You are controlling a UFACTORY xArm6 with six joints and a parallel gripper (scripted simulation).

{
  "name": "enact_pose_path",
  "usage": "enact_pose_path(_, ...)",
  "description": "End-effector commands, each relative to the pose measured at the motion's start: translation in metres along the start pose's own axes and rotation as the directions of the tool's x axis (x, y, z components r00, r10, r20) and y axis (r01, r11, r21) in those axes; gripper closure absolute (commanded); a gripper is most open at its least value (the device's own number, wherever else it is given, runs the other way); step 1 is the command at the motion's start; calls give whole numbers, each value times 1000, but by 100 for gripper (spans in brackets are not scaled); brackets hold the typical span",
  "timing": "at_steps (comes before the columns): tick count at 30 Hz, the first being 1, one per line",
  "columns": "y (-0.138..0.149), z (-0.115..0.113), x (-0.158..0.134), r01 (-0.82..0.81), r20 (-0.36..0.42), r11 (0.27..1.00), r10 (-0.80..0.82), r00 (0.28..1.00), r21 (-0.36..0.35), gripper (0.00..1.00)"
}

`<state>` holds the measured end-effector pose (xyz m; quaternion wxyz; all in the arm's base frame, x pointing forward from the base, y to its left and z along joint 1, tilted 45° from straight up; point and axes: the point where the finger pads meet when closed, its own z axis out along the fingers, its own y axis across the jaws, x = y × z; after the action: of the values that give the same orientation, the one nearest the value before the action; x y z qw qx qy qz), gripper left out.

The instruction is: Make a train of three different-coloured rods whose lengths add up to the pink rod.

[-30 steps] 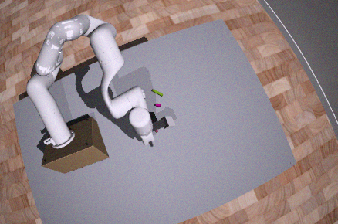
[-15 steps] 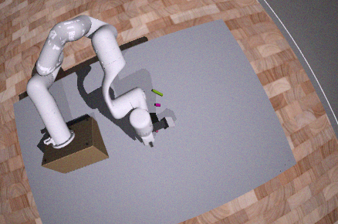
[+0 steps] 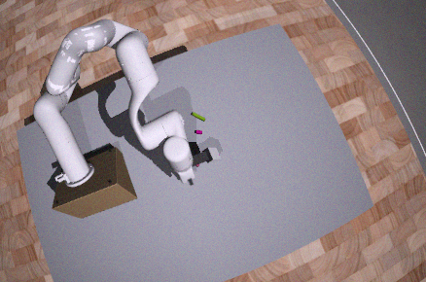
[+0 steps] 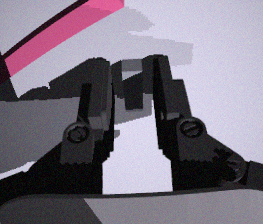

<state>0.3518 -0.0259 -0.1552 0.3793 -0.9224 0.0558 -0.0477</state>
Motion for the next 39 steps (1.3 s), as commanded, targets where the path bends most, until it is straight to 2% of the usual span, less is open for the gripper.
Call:
enact_pose_path(1, 0, -1, 1, 1, -2, 1000, -1, 1000, -1, 76)
enact_pose_path(25, 0, -1, 1, 1, -2, 1000, -1, 1000, -1, 76)
enact_pose_path(26, 0, -1, 1, 1, -2, 1000, -1, 1000, -1, 96)
enact_pose_path(39, 0, -1, 1, 1, -2, 1000, -1, 1000, -1, 96)
